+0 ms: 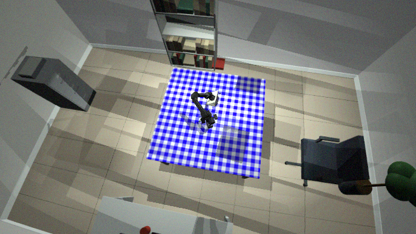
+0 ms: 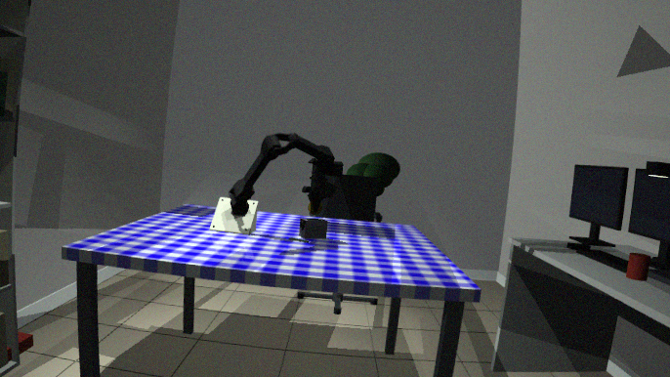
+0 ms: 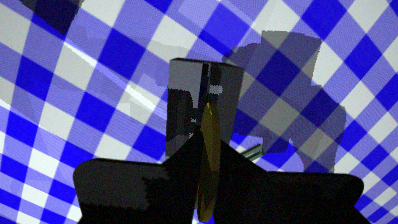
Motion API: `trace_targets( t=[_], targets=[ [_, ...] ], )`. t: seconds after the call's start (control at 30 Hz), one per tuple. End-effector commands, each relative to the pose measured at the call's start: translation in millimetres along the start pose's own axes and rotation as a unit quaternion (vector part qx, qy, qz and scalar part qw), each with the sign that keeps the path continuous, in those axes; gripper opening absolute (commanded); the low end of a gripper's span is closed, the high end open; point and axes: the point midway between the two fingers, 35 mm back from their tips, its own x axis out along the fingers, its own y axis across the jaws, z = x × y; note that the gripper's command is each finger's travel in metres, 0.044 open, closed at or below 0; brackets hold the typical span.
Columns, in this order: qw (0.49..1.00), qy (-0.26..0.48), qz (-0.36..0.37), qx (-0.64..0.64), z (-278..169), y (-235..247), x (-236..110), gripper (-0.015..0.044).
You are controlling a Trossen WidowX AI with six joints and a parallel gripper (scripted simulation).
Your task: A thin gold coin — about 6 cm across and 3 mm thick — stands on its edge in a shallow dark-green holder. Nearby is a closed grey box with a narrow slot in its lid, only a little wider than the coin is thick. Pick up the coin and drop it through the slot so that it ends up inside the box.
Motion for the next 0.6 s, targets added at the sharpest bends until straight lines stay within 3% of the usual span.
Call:
trace_targets(
  t=[0.0,0.57],
  targets=[
    [1.000,-0.002,0.002,-0.001,0.6,-1.6,-0.5,0.0000],
    [1.000,0.000,0.000,-0.004,-1.5,0.0,3.5,0.0000]
  ],
)
